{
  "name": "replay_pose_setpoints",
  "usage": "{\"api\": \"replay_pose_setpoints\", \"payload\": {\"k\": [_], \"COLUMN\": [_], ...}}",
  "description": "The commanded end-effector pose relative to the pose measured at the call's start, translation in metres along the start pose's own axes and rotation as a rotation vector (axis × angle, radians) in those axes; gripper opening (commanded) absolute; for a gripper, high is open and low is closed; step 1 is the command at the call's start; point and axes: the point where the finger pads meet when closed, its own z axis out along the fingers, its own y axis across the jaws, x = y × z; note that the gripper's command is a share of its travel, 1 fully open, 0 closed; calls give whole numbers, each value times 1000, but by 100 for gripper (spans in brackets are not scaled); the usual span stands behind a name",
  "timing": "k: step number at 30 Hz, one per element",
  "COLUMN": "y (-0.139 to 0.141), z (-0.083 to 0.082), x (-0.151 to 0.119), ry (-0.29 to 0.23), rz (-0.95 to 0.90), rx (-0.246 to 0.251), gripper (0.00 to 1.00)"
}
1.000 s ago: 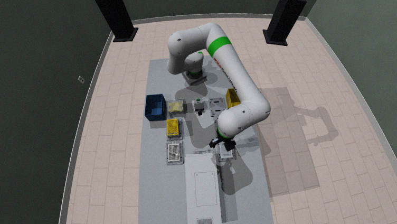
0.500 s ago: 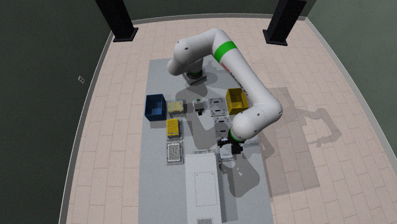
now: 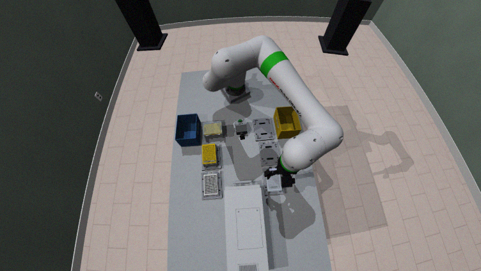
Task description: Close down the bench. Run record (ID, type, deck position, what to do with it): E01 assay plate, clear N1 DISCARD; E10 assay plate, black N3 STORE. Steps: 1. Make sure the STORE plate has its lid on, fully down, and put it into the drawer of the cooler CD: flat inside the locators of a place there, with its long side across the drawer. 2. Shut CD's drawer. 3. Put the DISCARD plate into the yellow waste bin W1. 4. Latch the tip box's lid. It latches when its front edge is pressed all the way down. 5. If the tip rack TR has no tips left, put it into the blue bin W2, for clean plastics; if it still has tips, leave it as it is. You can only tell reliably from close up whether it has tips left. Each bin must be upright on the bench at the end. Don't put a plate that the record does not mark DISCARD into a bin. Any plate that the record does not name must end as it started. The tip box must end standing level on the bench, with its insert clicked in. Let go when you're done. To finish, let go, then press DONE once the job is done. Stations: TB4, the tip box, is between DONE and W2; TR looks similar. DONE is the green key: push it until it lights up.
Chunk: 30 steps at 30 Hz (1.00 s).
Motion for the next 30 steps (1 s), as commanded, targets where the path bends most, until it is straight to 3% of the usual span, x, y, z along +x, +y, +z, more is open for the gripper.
{"api": "replay_pose_setpoints", "payload": {"k": [1, 30], "y": [0, 0], "z": [3, 36], "x": [0, 0], "ry": [2, 2], "rz": [0, 0], "rx": [0, 0], "gripper": [70, 70]}}
